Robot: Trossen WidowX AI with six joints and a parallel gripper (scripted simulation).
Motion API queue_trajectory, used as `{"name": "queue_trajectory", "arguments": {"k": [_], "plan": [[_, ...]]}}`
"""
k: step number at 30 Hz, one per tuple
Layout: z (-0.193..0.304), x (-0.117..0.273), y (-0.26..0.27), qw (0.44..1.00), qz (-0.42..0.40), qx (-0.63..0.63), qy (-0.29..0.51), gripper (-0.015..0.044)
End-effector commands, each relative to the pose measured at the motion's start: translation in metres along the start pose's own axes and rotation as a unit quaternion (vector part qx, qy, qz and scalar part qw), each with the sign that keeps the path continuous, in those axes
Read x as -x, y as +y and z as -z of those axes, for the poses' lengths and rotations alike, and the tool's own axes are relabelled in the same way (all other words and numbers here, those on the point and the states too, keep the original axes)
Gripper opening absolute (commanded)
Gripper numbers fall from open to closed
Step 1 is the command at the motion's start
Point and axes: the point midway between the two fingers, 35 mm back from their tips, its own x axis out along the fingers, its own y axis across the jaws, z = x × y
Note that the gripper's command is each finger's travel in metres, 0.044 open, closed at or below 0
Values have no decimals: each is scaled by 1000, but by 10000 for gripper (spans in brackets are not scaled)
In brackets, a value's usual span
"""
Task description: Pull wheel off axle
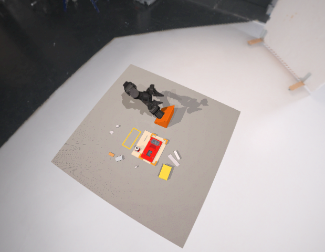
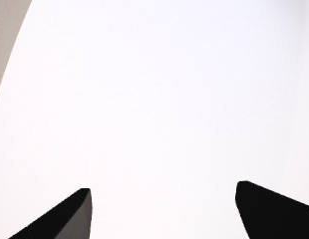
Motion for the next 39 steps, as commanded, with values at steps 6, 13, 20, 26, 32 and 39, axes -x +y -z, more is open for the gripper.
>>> {"name": "queue_trajectory", "arguments": {"k": [6,13,20,26,32,39], "plan": [[95,5,91,849,-133,-485,160,300],[132,24,155,636,-167,-698,282,300],[155,52,218,374,-160,-816,410,300],[167,79,266,143,-119,-835,518,300],[173,107,310,-60,-52,-790,609,300],[175,136,350,-224,37,-697,680,300]]}}
